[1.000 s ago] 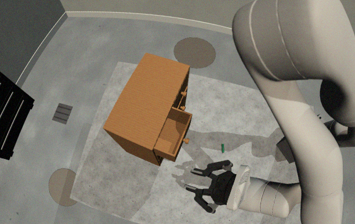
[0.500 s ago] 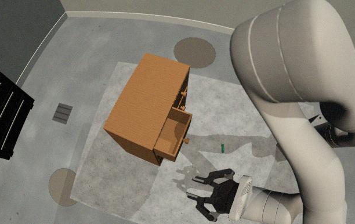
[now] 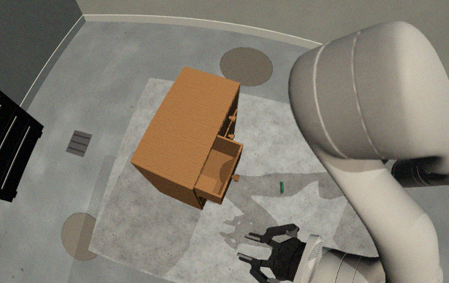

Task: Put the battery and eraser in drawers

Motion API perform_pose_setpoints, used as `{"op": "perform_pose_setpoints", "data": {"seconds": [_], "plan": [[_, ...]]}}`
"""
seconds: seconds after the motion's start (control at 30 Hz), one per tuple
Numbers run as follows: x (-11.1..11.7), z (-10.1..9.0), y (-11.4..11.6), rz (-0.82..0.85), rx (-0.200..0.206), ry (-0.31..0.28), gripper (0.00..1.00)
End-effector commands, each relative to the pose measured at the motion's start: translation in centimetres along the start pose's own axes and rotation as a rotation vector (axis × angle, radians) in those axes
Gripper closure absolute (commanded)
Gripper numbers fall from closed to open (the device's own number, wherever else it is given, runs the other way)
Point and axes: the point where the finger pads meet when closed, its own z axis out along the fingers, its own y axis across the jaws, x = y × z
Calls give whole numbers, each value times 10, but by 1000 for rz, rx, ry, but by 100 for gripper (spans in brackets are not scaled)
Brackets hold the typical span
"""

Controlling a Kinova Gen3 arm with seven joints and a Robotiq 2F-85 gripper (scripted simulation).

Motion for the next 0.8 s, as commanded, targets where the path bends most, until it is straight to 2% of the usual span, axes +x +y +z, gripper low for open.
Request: {"op": "perform_pose_setpoints", "data": {"seconds": [0.0,0.77], "plan": [[-3,-4,-9,-2,9,-1,62],[-13,-18,-35,-2,9,-1,62]]}}
